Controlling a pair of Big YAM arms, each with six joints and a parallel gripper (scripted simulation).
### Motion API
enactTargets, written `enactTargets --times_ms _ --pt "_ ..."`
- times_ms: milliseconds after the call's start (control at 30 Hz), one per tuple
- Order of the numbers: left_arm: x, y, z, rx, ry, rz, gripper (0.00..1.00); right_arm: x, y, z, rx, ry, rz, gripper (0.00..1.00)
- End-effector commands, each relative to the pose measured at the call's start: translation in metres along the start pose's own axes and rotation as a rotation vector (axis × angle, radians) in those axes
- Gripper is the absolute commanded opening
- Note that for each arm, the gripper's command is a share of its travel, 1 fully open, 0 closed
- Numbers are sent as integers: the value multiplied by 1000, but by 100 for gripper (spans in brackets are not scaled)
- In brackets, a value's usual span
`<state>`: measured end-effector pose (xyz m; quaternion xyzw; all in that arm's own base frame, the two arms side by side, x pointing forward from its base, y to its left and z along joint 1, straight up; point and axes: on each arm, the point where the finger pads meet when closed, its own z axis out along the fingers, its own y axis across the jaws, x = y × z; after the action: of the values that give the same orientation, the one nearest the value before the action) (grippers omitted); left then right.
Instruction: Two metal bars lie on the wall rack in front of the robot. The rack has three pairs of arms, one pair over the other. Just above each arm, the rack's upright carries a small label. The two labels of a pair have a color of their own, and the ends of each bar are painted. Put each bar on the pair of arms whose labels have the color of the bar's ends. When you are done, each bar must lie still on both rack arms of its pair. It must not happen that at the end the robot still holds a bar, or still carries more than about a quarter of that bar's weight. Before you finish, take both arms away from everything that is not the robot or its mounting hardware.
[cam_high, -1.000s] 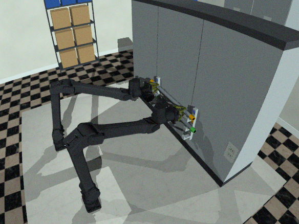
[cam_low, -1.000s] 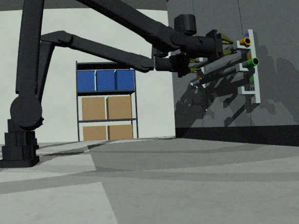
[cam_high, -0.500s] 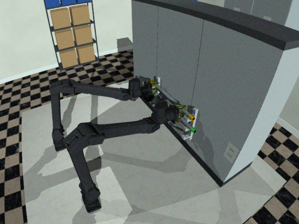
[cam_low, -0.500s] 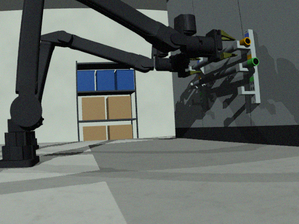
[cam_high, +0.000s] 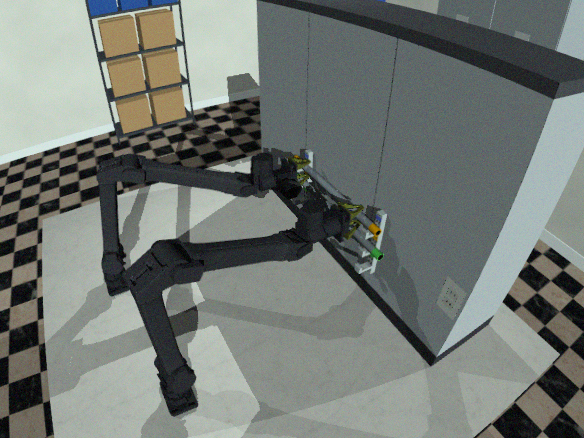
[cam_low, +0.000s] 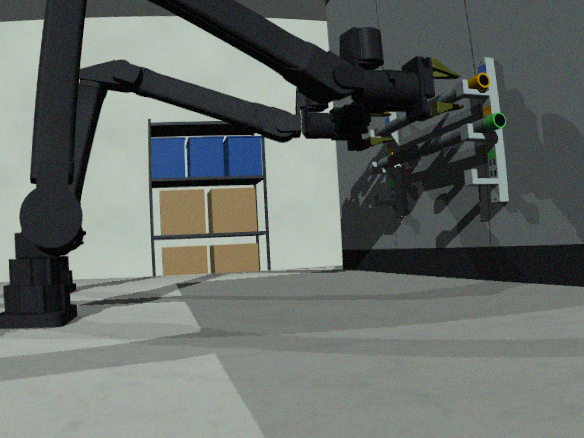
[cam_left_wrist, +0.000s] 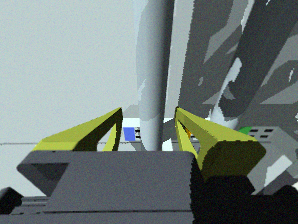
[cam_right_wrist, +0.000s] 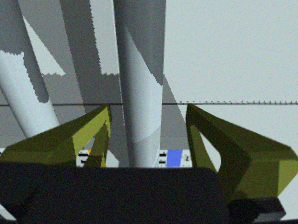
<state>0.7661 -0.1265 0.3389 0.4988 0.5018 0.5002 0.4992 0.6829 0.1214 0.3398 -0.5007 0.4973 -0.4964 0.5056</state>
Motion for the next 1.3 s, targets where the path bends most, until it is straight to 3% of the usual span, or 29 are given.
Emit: enactTargets --times_ms 0,367,1267 --pt "1 12 3 -42 0 -8 59 2 -18 0 44 6 18 58" --pt "1 11 3 -44 -1 -7 59 2 -16 0 44 6 16 58" --pt "-1 17 -28 -48 -5 -8 59 -3 -20 -32 48 -1 12 58"
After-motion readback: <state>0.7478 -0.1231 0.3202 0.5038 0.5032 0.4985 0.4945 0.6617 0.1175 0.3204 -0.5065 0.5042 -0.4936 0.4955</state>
